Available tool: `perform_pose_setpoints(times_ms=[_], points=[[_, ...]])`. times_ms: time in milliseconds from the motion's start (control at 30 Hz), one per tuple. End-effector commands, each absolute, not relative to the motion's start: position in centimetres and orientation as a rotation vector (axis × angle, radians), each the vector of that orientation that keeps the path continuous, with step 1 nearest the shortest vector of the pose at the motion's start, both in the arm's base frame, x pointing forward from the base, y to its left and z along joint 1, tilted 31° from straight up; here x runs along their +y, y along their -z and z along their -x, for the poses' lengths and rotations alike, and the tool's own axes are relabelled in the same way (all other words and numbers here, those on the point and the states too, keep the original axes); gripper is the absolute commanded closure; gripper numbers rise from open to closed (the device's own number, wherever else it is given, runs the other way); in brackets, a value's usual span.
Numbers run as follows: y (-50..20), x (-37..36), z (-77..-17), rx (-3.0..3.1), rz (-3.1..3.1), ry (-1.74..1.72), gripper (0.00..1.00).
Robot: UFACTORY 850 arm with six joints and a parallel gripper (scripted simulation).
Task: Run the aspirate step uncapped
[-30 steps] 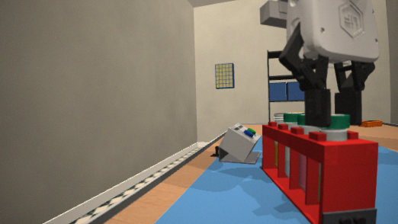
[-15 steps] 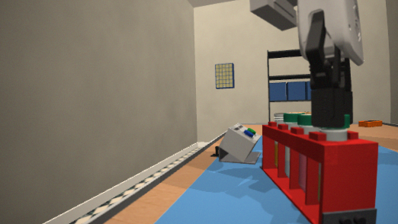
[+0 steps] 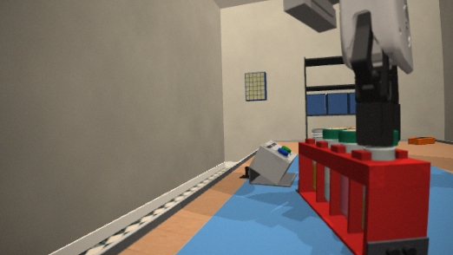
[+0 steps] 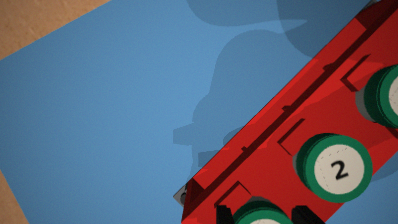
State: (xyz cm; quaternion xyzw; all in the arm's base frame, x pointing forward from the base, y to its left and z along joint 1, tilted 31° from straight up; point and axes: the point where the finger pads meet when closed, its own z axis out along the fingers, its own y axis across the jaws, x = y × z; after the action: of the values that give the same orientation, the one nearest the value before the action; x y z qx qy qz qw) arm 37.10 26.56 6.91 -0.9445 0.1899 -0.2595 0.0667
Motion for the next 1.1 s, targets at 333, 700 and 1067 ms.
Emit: perform_pose_setpoints(times_ms=[333, 700, 1067], points=[[-6.91, 26.58, -37.14, 1.214, 2.524, 0.684, 1.0], [-6.88, 26.58, -37.16, 1.684, 2.148, 0.573, 1.0], [-6.85, 26.58, -37.18, 2.009, 1.77, 0.463, 1.0]])
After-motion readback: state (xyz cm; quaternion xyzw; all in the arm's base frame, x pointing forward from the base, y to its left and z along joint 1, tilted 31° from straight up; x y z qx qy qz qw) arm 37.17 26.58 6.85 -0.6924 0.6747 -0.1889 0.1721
